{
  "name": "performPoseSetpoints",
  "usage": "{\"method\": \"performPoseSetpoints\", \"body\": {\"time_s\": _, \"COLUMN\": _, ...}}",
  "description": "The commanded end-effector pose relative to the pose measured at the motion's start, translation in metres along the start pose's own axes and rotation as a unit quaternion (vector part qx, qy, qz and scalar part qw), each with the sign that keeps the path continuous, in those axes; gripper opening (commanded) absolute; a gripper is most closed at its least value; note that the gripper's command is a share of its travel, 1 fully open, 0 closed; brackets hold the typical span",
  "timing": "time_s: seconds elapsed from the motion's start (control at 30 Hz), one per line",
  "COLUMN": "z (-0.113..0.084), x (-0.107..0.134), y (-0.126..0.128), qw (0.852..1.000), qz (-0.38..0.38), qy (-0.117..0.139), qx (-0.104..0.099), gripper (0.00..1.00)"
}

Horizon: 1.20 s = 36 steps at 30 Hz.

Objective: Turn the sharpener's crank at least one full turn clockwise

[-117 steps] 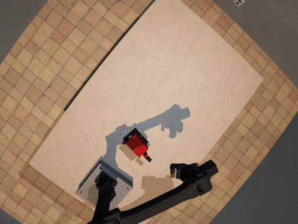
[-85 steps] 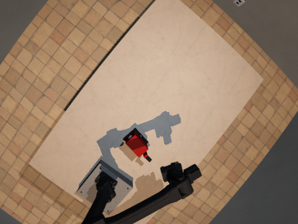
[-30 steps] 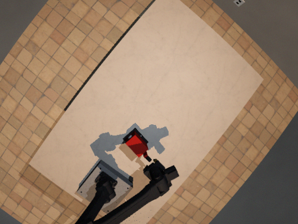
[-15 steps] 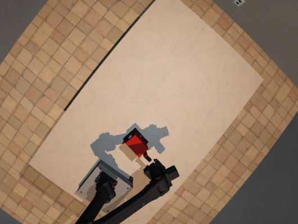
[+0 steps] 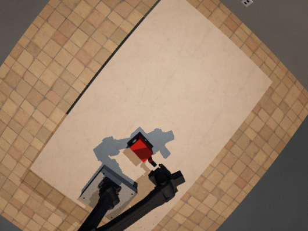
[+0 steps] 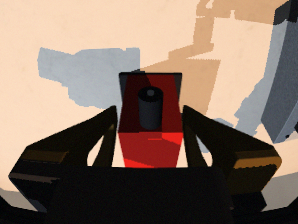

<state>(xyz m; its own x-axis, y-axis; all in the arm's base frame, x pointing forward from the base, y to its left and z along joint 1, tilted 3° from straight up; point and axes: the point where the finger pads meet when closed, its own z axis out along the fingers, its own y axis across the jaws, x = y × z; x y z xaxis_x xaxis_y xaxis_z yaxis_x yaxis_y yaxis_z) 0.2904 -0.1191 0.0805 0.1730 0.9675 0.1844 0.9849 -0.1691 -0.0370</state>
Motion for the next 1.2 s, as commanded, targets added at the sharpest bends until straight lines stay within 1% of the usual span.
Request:
{"method": "performPoseSetpoints", "body": {"time_s": 0.0, "z": 0.007, "x": 0.004, "y": 0.003, "qw": 1.0, "qz": -0.003, "qy": 0.001, "qx": 0.002, "gripper": 0.51}}
{"method": "performPoseSetpoints", "body": {"time_s": 0.03, "z": 0.007, "x": 0.004, "y": 0.003, "qw": 1.0, "qz": -0.003, "qy": 0.001, "qx": 0.002, "gripper": 0.51}}
{"method": "performPoseSetpoints", "body": {"time_s": 0.07, "z": -0.009, "x": 0.001, "y": 0.023, "qw": 1.0, "qz": -0.009, "qy": -0.006, "qx": -0.021, "gripper": 0.51}}
{"method": "performPoseSetpoints", "body": {"time_s": 0.1, "z": -0.003, "x": 0.001, "y": 0.018, "qw": 1.0, "qz": -0.007, "qy": -0.005, "qx": -0.016, "gripper": 0.51}}
{"method": "performPoseSetpoints", "body": {"time_s": 0.17, "z": 0.012, "x": 0.003, "y": 0.003, "qw": 1.0, "qz": -0.004, "qy": 0.001, "qx": 0.002, "gripper": 0.51}}
{"method": "performPoseSetpoints", "body": {"time_s": 0.23, "z": 0.015, "x": 0.003, "y": 0.003, "qw": 1.0, "qz": -0.003, "qy": 0.001, "qx": 0.002, "gripper": 0.51}}
{"method": "performPoseSetpoints", "body": {"time_s": 0.27, "z": 0.011, "x": 0.002, "y": 0.009, "qw": 1.0, "qz": -0.005, "qy": -0.001, "qx": -0.005, "gripper": 0.51}}
{"method": "performPoseSetpoints", "body": {"time_s": 0.3, "z": 0.011, "x": 0.001, "y": 0.011, "qw": 1.0, "qz": -0.005, "qy": -0.002, "qx": -0.007, "gripper": 0.51}}
{"method": "performPoseSetpoints", "body": {"time_s": 0.37, "z": 0.02, "x": 0.002, "y": 0.003, "qw": 1.0, "qz": -0.004, "qy": 0.001, "qx": 0.002, "gripper": 0.51}}
{"method": "performPoseSetpoints", "body": {"time_s": 0.43, "z": 0.023, "x": 0.002, "y": 0.003, "qw": 1.0, "qz": -0.003, "qy": 0.001, "qx": 0.002, "gripper": 0.51}}
{"method": "performPoseSetpoints", "body": {"time_s": 0.5, "z": 0.018, "x": 0.0, "y": 0.012, "qw": 1.0, "qz": -0.005, "qy": -0.002, "qx": -0.008, "gripper": 0.51}}
{"method": "performPoseSetpoints", "body": {"time_s": 0.53, "z": 0.022, "x": 0.0, "y": 0.009, "qw": 1.0, "qz": -0.005, "qy": -0.001, "qx": -0.004, "gripper": 0.51}}
{"method": "performPoseSetpoints", "body": {"time_s": 0.6, "z": 0.022, "x": 0.0, "y": 0.009, "qw": 1.0, "qz": -0.005, "qy": -0.001, "qx": -0.004, "gripper": 0.51}}
{"method": "performPoseSetpoints", "body": {"time_s": 0.63, "z": 0.022, "x": 0.002, "y": 0.004, "qw": 1.0, "qz": -0.006, "qy": -0.002, "qx": -0.008, "gripper": 0.51}}
{"method": "performPoseSetpoints", "body": {"time_s": 0.7, "z": 0.03, "x": 0.001, "y": 0.003, "qw": 1.0, "qz": -0.004, "qy": 0.001, "qx": 0.001, "gripper": 0.51}}
{"method": "performPoseSetpoints", "body": {"time_s": 0.77, "z": 0.027, "x": -0.001, "y": 0.011, "qw": 1.0, "qz": -0.005, "qy": -0.002, "qx": -0.007, "gripper": 0.51}}
{"method": "performPoseSetpoints", "body": {"time_s": 0.8, "z": 0.03, "x": -0.001, "y": 0.009, "qw": 1.0, "qz": -0.005, "qy": -0.001, "qx": -0.004, "gripper": 0.51}}
{"method": "performPoseSetpoints", "body": {"time_s": 0.83, "z": 0.036, "x": 0.0, "y": 0.003, "qw": 1.0, "qz": -0.004, "qy": 0.001, "qx": 0.002, "gripper": 0.51}}
{"method": "performPoseSetpoints", "body": {"time_s": 0.9, "z": 0.039, "x": 0.0, "y": 0.003, "qw": 1.0, "qz": -0.003, "qy": 0.001, "qx": 0.002, "gripper": 0.51}}
{"method": "performPoseSetpoints", "body": {"time_s": 0.97, "z": 0.024, "x": -0.003, "y": 0.02, "qw": 1.0, "qz": -0.008, "qy": -0.006, "qx": -0.02, "gripper": 0.51}}
{"method": "performPoseSetpoints", "body": {"time_s": 1.0, "z": 0.018, "x": -0.003, "y": 0.023, "qw": 1.0, "qz": -0.01, "qy": -0.008, "qx": -0.028, "gripper": 0.51}}
{"method": "performPoseSetpoints", "body": {"time_s": 1.17, "z": 0.018, "x": -0.002, "y": 0.021, "qw": 1.0, "qz": -0.009, "qy": -0.008, "qx": -0.025, "gripper": 0.51}}
